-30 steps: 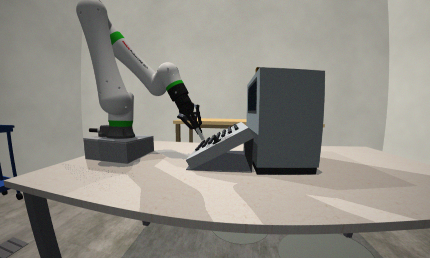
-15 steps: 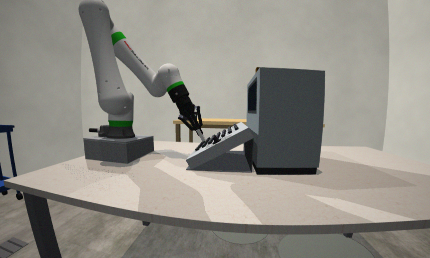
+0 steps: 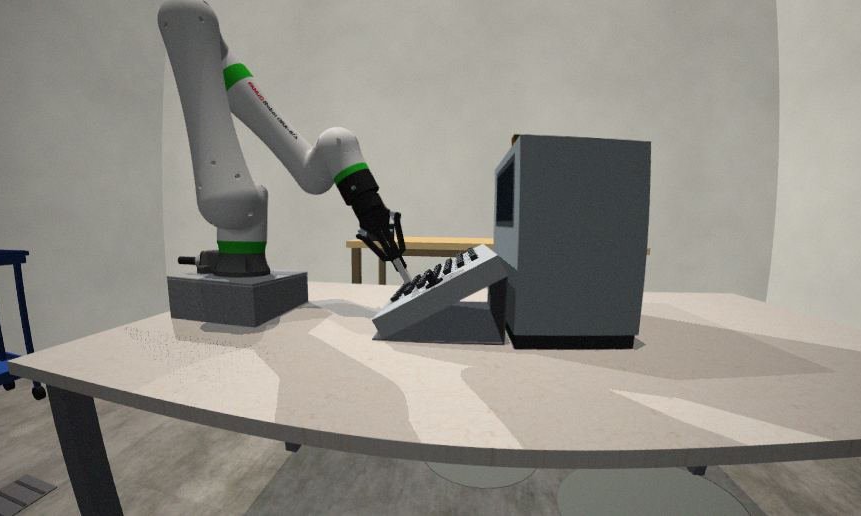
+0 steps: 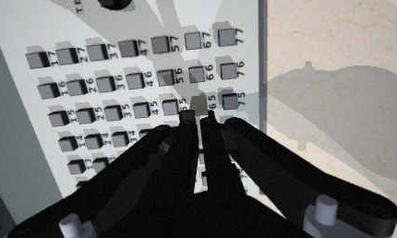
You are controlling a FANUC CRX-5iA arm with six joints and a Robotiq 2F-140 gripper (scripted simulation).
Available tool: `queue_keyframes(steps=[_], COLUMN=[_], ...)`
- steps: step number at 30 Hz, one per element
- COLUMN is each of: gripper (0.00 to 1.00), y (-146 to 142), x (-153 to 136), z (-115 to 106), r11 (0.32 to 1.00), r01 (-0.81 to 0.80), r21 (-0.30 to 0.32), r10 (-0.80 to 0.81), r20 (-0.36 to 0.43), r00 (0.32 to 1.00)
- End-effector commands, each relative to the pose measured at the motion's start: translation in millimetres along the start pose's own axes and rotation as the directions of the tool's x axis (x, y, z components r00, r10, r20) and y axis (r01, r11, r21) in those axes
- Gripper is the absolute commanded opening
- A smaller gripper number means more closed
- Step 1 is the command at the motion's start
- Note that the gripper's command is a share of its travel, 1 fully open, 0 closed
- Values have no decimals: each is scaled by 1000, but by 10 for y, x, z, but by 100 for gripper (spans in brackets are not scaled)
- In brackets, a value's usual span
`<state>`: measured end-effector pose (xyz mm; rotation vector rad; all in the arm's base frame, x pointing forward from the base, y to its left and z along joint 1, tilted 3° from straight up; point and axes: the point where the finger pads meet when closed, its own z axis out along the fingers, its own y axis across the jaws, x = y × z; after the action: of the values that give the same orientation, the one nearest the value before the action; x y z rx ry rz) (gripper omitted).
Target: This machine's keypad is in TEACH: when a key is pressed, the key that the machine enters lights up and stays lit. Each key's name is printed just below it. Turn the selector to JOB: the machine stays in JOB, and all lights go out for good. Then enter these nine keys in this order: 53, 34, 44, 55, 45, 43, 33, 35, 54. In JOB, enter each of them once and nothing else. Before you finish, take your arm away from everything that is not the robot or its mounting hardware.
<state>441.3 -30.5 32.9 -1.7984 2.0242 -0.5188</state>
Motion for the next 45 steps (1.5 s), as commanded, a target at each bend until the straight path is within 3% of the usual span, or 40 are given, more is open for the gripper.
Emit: queue_keyframes(steps=[1, 45], gripper=[0, 0], y=[-3, -3], x=[-1, -1], z=[2, 142], r11=[1000, 1000], r01=[0, 0], r21=[1, 0], r10=[0, 0], r20=[0, 0], r00=[1000, 1000])
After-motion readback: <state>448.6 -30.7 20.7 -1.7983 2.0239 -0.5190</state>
